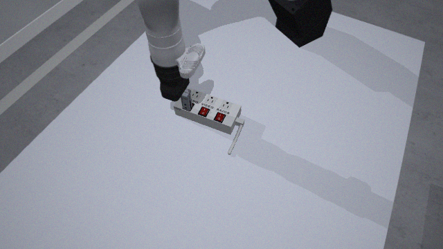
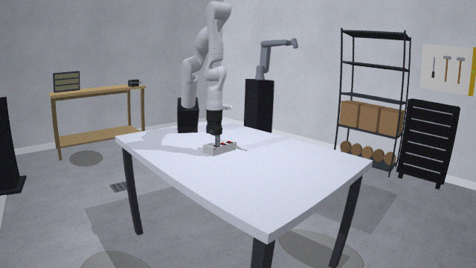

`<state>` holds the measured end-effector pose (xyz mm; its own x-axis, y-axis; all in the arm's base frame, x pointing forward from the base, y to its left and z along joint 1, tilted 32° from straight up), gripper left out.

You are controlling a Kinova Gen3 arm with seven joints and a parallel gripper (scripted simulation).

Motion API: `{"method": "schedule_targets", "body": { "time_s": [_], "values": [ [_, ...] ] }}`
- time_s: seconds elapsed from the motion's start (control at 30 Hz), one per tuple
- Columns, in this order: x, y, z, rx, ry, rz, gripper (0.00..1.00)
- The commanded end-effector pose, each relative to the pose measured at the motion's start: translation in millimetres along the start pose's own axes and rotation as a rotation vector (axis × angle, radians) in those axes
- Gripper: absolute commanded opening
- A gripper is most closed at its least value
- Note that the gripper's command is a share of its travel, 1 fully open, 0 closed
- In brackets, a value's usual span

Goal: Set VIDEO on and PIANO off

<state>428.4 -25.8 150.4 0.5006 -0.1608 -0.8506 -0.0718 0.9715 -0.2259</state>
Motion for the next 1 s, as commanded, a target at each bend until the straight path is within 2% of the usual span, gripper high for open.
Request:
{"method": "schedule_targets", "body": {
  "time_s": [0.0,0.5,0.97],
  "values": [
    [0.6,-1.1,-0.6,0.001,0.002,-0.003,0.00],
    [-27.9,-1.0,-0.6,0.001,0.002,-0.003,0.00],
    [-37.9,-1.0,-0.5,0.001,0.002,-0.003,0.00]
  ]
}}
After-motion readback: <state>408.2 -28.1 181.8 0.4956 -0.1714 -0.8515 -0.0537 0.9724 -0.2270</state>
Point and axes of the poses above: the point where the finger pads meet when closed, its own x axis out along the fingers, its own z axis across the jaws, y = z × x, the point moved 4 cm from there along -x, back along the fingers, and after that the axes turned 8 degrees about x, right-handed, at the moved point
